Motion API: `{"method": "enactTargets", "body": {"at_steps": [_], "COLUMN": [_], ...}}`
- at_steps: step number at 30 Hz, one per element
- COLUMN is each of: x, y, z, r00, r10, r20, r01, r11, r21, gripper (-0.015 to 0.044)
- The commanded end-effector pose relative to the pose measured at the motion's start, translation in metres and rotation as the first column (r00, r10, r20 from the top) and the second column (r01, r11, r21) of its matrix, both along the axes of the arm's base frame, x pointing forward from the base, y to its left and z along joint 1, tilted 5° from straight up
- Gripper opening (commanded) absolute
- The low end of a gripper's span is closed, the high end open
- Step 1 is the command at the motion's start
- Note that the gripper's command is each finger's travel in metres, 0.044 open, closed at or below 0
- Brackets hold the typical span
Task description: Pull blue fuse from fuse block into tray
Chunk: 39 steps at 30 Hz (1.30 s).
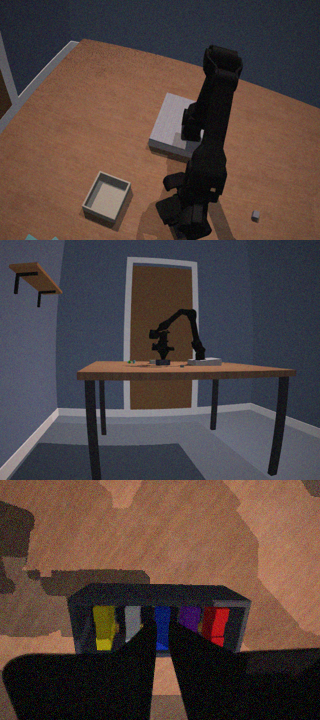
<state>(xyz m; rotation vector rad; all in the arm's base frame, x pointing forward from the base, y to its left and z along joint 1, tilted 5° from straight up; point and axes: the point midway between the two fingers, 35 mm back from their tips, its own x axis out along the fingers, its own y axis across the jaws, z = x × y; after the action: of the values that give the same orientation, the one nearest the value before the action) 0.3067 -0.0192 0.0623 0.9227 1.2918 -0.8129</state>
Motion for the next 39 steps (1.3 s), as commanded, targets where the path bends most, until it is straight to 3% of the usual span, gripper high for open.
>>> {"method": "enactTargets", "body": {"at_steps": [1, 39], "x": [0.0, -0.002], "y": [0.0, 0.0], "z": [0.002, 0.021], "r00": [1.0, 1.0], "r10": [0.0, -0.001], "r20": [0.0, 0.0], "r01": [0.0, 0.001], "r11": [1.0, 1.0], "r21": [0.0, -0.001], "gripper": [0.0, 0.0]}}
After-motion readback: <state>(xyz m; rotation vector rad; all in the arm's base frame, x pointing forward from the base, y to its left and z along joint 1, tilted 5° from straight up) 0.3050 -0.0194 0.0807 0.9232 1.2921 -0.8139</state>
